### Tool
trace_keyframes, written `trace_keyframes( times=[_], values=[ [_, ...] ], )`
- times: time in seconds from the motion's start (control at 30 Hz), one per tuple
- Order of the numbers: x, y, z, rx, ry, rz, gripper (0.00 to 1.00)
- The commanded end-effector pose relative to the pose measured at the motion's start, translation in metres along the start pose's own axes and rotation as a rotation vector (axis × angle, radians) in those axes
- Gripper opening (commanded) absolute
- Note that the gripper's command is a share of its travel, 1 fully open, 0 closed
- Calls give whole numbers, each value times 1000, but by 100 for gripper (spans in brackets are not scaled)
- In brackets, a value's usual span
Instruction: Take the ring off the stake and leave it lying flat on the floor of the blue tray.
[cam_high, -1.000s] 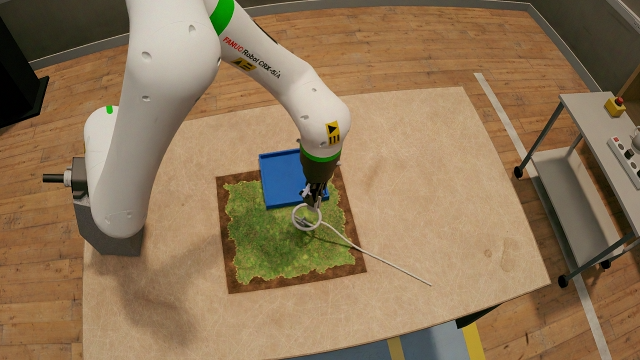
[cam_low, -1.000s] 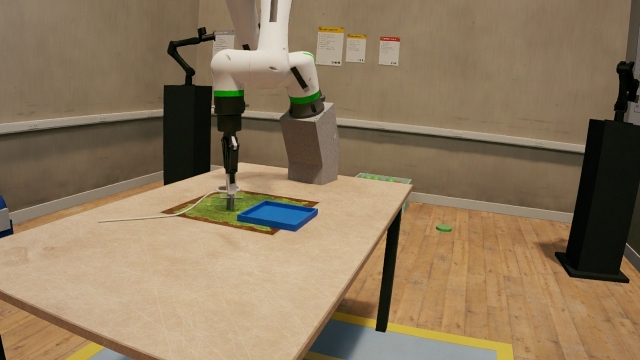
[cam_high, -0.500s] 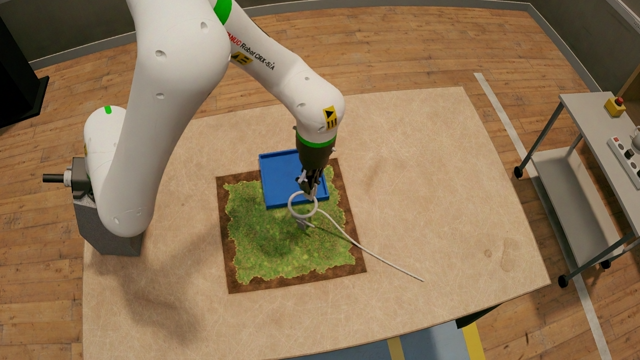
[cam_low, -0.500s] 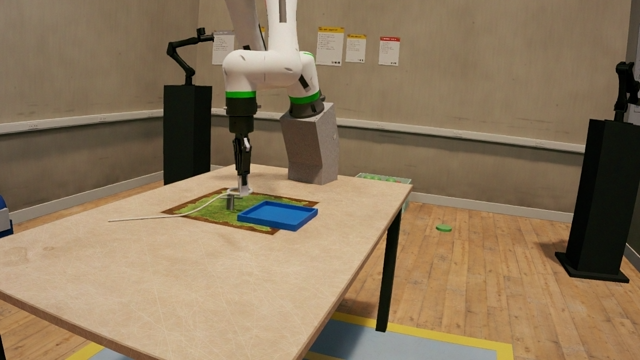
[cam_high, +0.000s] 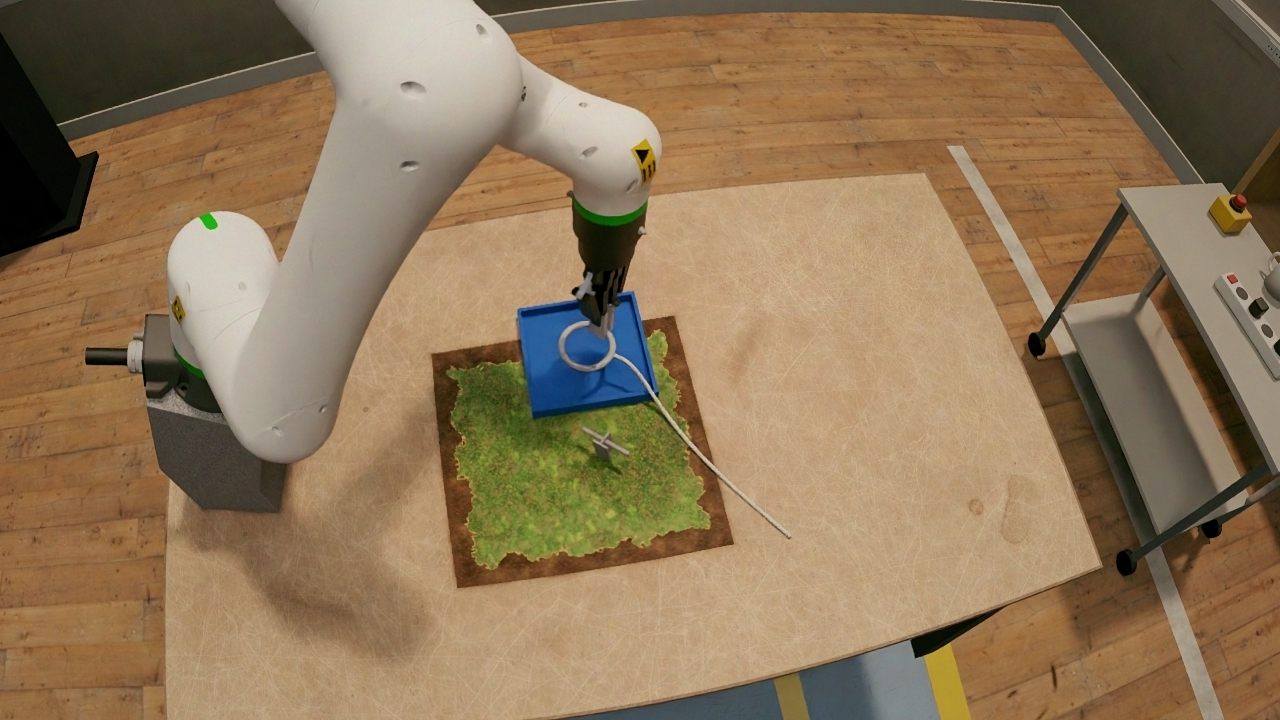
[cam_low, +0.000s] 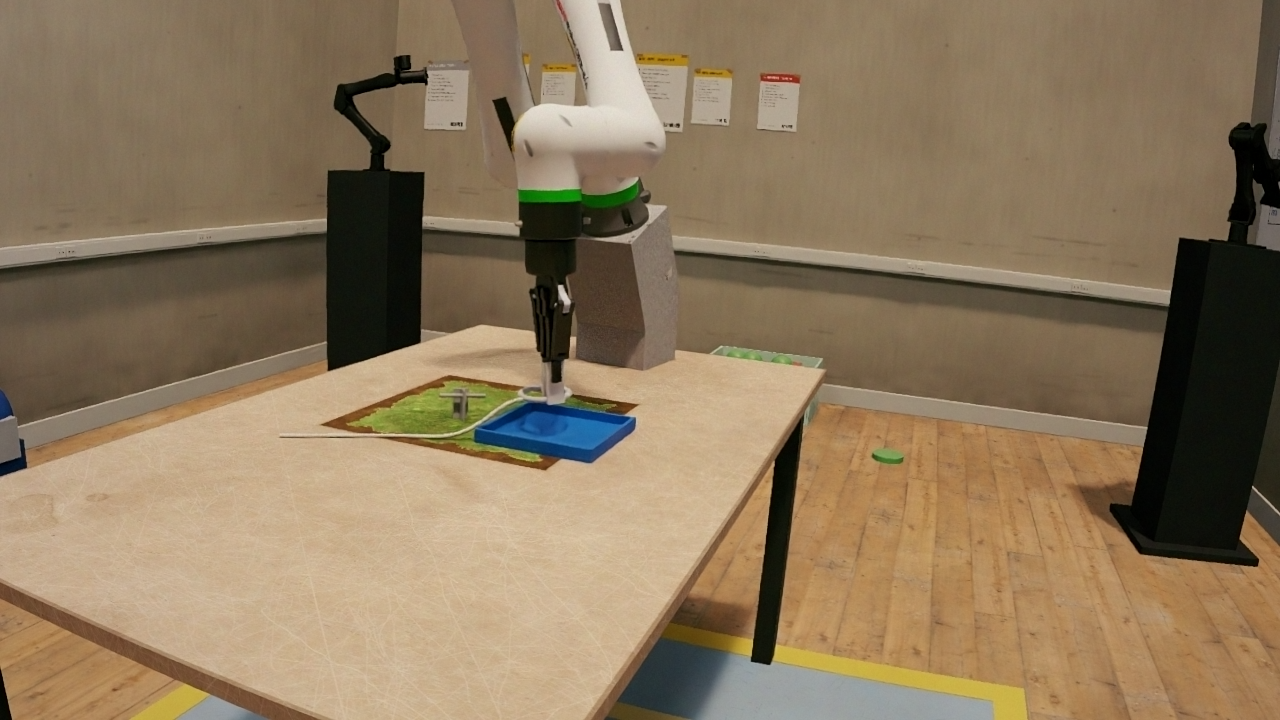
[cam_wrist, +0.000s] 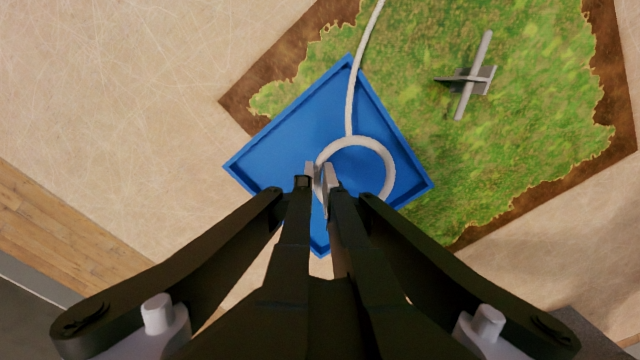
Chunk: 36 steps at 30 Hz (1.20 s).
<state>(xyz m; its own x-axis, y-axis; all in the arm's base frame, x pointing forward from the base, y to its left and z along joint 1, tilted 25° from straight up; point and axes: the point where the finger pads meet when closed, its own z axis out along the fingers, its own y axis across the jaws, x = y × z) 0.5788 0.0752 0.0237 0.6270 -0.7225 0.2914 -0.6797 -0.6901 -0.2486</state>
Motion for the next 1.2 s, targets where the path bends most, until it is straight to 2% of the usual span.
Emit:
trace_keyframes(
  times=[0.0,1.17],
  values=[
    [-14,-15,2,-2,11,3,10],
    [-17,-18,2,-2,11,3,10]
  ],
)
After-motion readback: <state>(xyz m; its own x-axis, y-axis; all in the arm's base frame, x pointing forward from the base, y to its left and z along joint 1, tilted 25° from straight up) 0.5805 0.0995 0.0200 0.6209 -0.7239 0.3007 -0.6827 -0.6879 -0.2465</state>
